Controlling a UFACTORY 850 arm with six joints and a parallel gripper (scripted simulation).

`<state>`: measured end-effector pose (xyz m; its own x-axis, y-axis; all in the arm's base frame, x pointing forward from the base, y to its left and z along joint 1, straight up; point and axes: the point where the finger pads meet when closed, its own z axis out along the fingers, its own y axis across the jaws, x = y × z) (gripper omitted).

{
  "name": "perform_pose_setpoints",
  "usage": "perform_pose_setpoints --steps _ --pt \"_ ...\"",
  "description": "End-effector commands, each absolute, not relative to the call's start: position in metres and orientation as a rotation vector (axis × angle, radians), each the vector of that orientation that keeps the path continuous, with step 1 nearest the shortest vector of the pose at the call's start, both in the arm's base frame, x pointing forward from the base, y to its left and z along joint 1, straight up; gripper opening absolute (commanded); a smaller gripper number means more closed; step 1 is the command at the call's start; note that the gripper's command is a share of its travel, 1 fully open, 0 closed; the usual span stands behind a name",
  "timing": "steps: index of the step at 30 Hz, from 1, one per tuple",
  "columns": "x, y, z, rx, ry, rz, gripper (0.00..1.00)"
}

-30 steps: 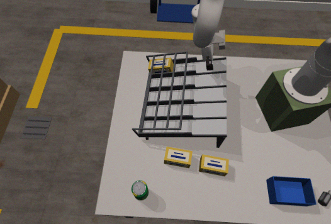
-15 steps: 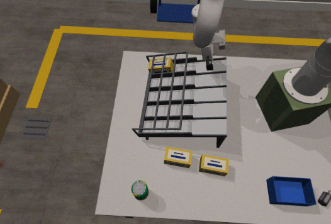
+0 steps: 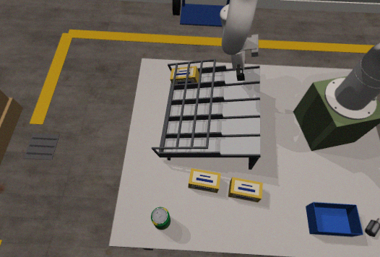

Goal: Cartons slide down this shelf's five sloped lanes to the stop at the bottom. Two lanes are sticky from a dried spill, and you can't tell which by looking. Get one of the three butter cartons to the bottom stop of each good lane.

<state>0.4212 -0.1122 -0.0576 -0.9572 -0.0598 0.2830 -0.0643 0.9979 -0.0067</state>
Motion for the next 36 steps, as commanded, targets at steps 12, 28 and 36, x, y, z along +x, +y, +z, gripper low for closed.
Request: perform_pose_setpoints --steps 12,28,36 --pt "0.422 -0.112 -0.057 0.09 -2.855 0.023 1.0" --pt "0.43 -0.112 -0.03 0.09 -2.855 0.023 1.0" --pt "0.43 -0.112 -0.031 0.09 -2.855 0.023 1.0"
